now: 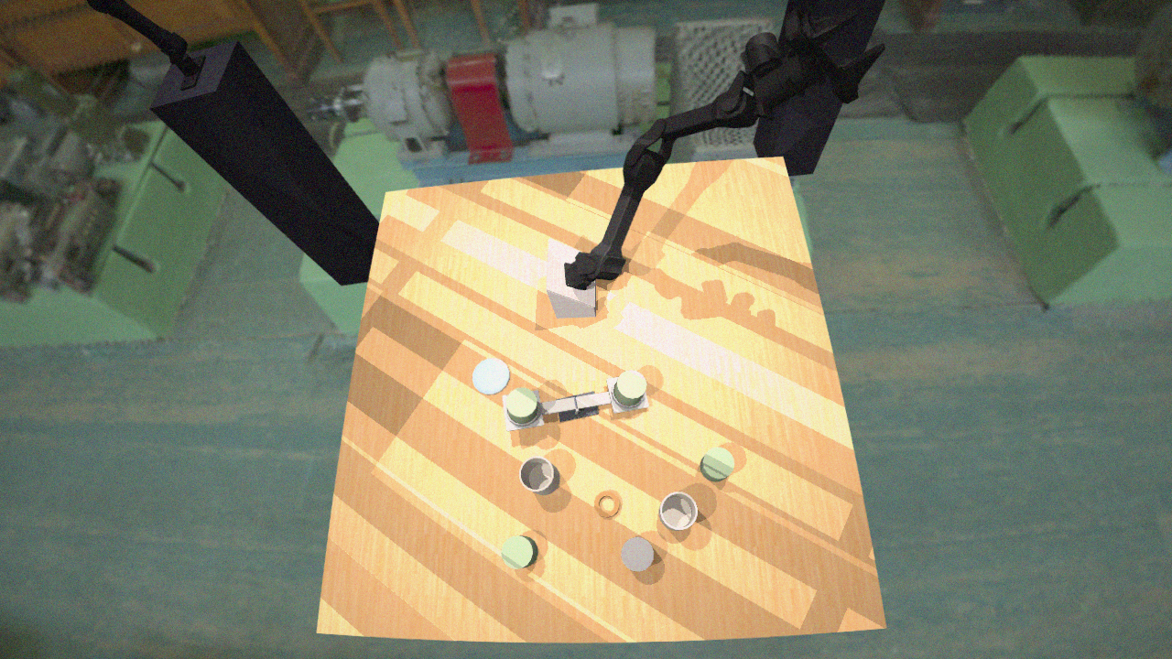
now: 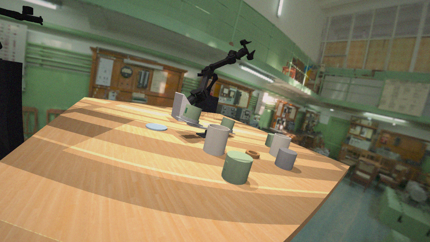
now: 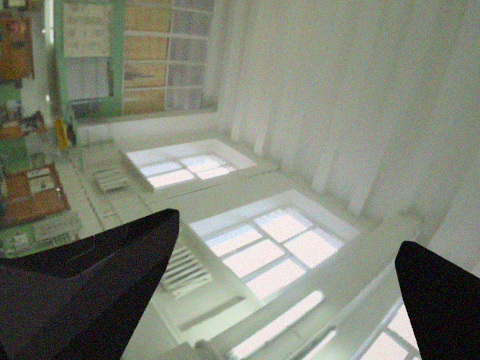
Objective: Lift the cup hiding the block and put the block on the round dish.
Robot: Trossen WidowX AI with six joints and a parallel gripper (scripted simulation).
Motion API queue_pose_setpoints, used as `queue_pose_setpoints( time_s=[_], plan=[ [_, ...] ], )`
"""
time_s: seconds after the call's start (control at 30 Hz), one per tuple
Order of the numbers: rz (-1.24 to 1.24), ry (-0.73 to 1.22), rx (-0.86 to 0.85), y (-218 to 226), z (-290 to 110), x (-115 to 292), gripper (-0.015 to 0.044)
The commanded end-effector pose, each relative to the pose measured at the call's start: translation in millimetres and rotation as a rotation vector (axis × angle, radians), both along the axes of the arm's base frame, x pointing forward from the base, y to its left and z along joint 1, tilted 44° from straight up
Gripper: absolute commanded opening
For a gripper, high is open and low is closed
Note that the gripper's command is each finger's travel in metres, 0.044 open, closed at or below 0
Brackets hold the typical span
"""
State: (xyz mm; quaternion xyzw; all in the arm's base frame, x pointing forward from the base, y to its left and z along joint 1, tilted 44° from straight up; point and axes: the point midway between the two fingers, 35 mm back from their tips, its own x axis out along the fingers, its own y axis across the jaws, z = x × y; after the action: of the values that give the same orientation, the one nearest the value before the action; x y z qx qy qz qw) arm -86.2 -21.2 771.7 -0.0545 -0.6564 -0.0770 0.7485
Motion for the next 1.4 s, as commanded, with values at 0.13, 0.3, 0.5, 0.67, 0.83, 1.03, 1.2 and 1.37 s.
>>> queue_pose_setpoints(
  time_s=[0.13,0.3,0.5,0.67,0.83,1.03,1.2,1.37],
  plan=[
    [0.024,0.033,0.017,0.4,-3.0,15.4,0.044],
    [0.011,0.103,0.009,5.8,-7.0,45.3,0.044],
    [-0.091,0.262,-0.062,18.8,-16.9,108.3,0.044],
    [-0.17,0.4,-0.119,23.4,-31.8,161.7,0.044],
    [-0.242,0.545,-0.176,22.0,-53.5,215.0,0.044],
    [-0.312,0.726,-0.235,12.3,-88.0,275.0,0.044],
    [-0.352,0.888,-0.273,-2.7,-124.8,321.3,0.044],
    [-0.381,1.051,-0.307,-21.9,-166.8,361.0,0.044]
  ],
)
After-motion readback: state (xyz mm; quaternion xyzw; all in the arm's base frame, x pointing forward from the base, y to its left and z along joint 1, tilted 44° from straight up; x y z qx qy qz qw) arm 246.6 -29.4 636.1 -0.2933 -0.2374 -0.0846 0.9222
